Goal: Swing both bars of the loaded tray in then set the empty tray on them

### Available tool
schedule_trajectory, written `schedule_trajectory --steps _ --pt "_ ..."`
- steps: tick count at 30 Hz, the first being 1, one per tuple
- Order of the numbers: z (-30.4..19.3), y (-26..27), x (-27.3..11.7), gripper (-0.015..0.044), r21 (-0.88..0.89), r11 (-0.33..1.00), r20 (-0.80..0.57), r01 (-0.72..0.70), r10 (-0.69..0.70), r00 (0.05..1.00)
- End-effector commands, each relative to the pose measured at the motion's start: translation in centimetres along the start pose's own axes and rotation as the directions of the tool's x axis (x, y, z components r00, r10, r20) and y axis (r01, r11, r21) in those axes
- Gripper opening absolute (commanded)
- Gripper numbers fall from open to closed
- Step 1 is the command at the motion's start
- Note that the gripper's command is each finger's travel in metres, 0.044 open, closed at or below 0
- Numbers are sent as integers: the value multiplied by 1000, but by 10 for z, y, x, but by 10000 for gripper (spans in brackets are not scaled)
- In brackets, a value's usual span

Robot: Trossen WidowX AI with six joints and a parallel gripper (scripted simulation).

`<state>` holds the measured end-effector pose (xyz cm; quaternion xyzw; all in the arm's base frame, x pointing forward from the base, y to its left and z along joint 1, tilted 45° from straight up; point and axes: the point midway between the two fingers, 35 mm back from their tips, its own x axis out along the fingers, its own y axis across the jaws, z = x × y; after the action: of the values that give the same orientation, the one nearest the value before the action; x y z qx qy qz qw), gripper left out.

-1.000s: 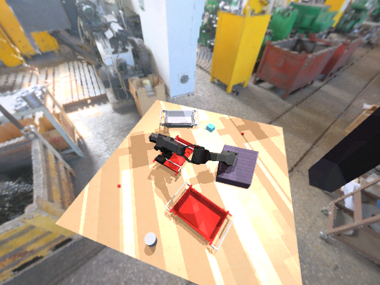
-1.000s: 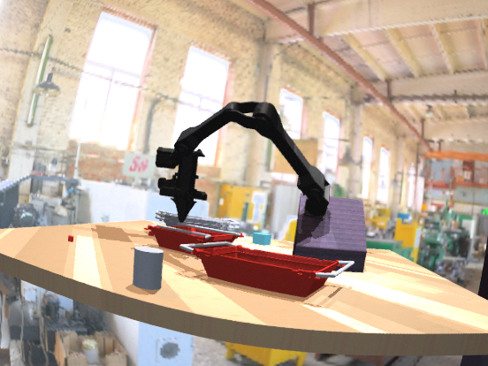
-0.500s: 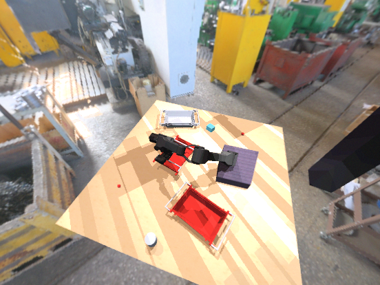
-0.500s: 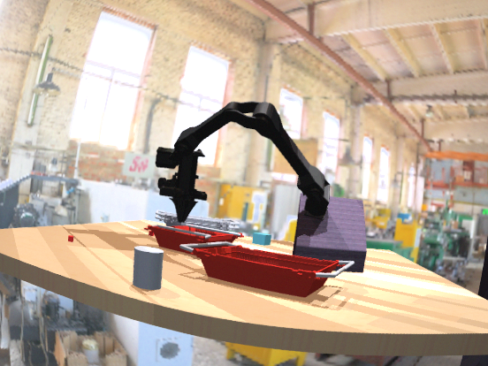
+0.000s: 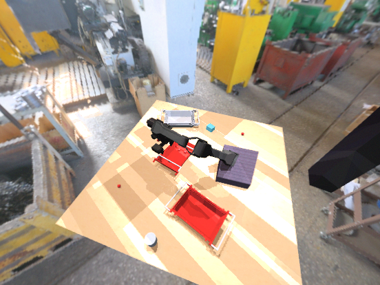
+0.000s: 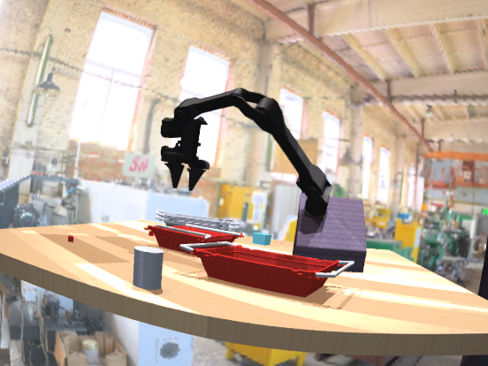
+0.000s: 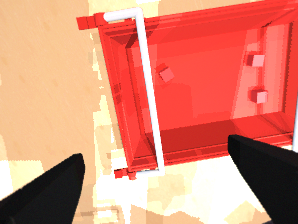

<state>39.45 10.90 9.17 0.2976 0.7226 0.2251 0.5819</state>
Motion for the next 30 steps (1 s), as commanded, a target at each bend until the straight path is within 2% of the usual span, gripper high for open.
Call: schedule_trajectory --steps 1,2,3,5,12,17,23,30 --pt "-8 -1 -51 440 20 1000 -6 -6 6 1000" --pt "-8 -1 -51 440 20 1000 -6 -6 6 1000" --pt "-4 2 -19 440 9 1000 0 0 0 1000" --pt "-18 19 -11 440 9 1000 -4 24 -24 1000" --pt "-98 85 25 440 3 994 0 110 -110 994" --pt "-168 110 46 440 20 991 23 135 -136 990" --pt "-250 115 64 440 35 993 44 117 -118 992" --pt "-336 93 80 440 31 999 20 39 -40 999"
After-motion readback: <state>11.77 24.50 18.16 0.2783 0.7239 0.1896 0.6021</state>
